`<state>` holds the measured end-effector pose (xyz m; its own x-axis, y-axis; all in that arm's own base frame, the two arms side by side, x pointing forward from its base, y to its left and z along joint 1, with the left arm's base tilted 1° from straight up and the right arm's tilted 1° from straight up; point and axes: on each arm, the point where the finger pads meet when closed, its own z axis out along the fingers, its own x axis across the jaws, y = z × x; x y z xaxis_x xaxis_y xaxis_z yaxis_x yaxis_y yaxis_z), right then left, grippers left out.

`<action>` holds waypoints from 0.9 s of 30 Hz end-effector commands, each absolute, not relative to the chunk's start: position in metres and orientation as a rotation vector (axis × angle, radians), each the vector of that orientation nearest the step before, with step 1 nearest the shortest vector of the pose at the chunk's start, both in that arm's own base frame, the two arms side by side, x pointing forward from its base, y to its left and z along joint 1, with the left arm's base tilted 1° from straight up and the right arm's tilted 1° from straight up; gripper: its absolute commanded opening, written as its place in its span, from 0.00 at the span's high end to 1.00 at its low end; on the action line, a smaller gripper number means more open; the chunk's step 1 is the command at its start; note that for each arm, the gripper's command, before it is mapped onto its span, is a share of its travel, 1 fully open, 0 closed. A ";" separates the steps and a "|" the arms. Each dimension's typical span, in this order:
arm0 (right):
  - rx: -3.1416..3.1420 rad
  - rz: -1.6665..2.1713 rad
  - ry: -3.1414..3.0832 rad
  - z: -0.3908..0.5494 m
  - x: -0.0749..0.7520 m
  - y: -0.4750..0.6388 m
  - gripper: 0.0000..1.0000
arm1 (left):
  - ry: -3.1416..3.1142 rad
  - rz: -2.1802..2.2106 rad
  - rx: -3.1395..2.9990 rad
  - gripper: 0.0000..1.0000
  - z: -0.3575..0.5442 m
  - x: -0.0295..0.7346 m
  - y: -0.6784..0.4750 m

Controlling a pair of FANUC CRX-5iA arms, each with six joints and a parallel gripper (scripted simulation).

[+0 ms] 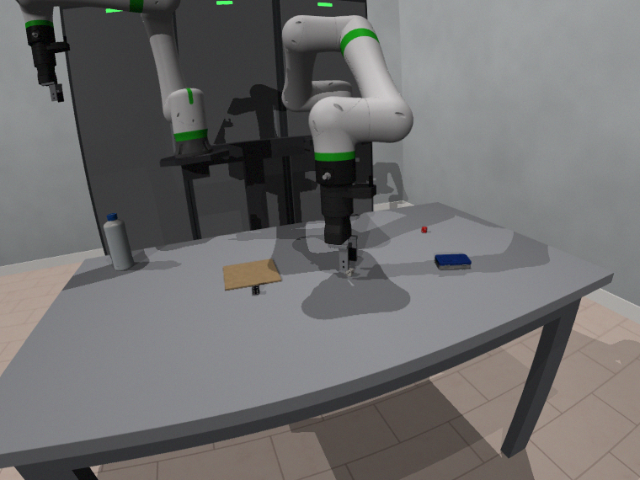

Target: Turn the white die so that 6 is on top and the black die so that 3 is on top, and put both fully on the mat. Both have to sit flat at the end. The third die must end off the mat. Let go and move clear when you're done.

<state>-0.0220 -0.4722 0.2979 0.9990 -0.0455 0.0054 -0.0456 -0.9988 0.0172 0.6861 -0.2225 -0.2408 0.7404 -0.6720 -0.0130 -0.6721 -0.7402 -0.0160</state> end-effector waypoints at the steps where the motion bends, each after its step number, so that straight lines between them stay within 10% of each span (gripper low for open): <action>1: 3.121 0.007 -0.071 0.299 -0.022 -0.472 0.00 | 1.124 0.006 -2.913 0.00 -0.239 0.687 -0.223; 27: 3.121 0.007 -0.071 0.299 -0.022 -0.472 0.00 | 1.124 0.006 -2.913 0.00 -0.239 0.667 -0.187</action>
